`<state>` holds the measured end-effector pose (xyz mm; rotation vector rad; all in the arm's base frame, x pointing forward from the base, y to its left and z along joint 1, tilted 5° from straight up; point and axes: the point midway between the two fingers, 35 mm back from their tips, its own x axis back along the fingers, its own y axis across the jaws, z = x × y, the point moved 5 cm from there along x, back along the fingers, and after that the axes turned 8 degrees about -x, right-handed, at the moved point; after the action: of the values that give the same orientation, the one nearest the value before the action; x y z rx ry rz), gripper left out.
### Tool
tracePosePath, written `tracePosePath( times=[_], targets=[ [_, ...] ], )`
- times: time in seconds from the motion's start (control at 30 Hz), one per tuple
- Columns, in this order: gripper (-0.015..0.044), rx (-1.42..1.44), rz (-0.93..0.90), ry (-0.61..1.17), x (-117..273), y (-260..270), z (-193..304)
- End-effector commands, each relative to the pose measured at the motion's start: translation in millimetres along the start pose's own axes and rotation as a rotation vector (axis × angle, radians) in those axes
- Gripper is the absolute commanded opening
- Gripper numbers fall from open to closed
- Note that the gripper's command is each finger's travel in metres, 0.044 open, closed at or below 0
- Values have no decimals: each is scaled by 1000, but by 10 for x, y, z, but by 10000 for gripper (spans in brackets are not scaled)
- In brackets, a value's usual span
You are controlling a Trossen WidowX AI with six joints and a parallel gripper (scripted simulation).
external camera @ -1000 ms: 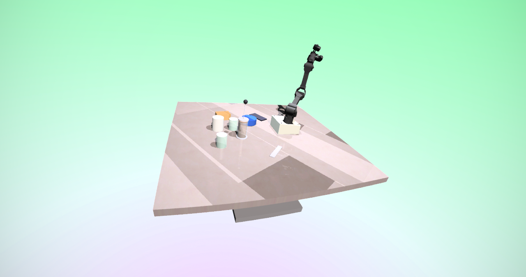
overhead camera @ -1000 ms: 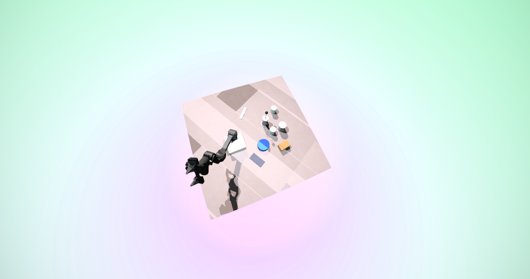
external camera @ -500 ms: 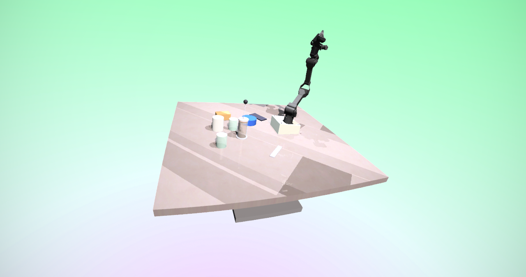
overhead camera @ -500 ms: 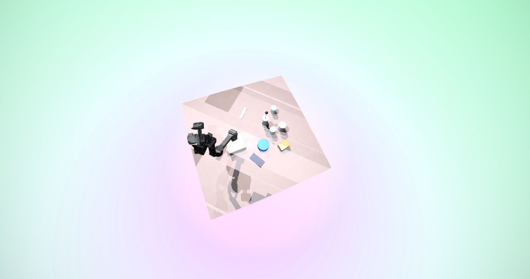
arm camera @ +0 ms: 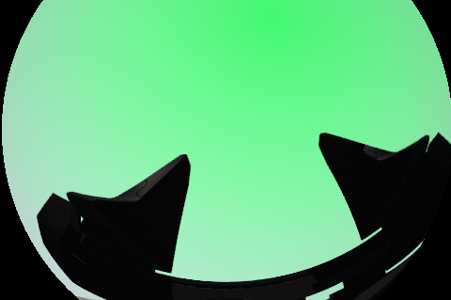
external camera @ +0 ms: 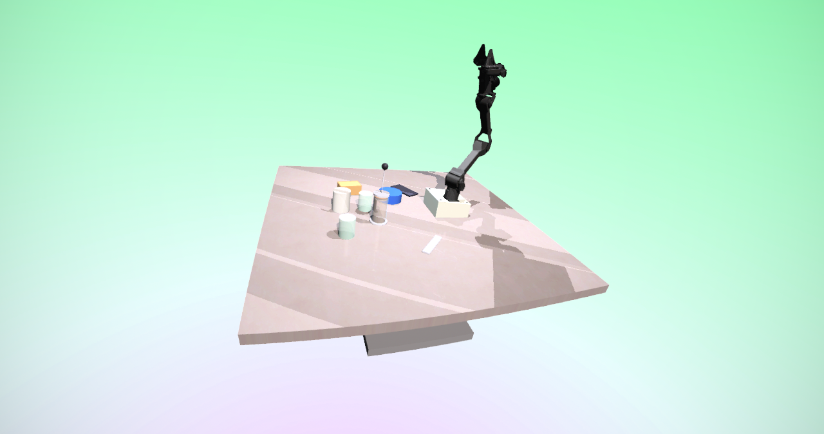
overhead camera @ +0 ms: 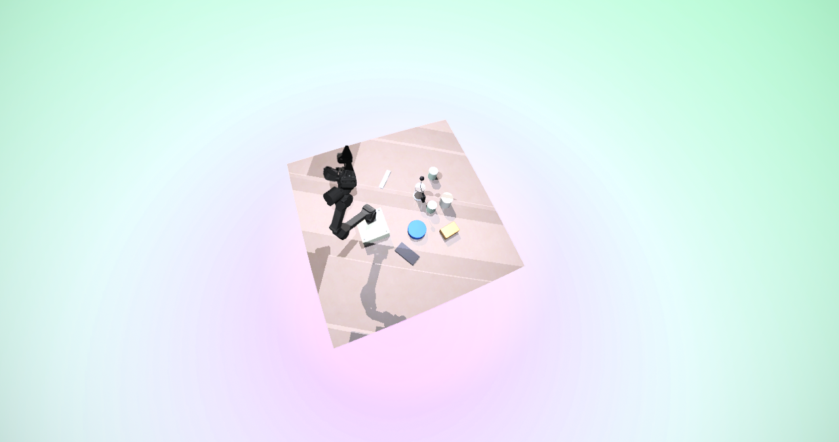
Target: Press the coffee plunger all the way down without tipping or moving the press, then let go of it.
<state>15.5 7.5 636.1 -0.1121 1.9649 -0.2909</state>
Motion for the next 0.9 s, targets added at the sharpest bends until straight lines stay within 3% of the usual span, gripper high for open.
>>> tracePosePath(
  times=[0.0,0.4,0.87],
  targets=[
    [440,-46,-76,169,-61,310,505],
    [440,-188,-176,725,227,947,2052],
    [440,-375,-59,1485,1448,1267,3640]
  ],
)
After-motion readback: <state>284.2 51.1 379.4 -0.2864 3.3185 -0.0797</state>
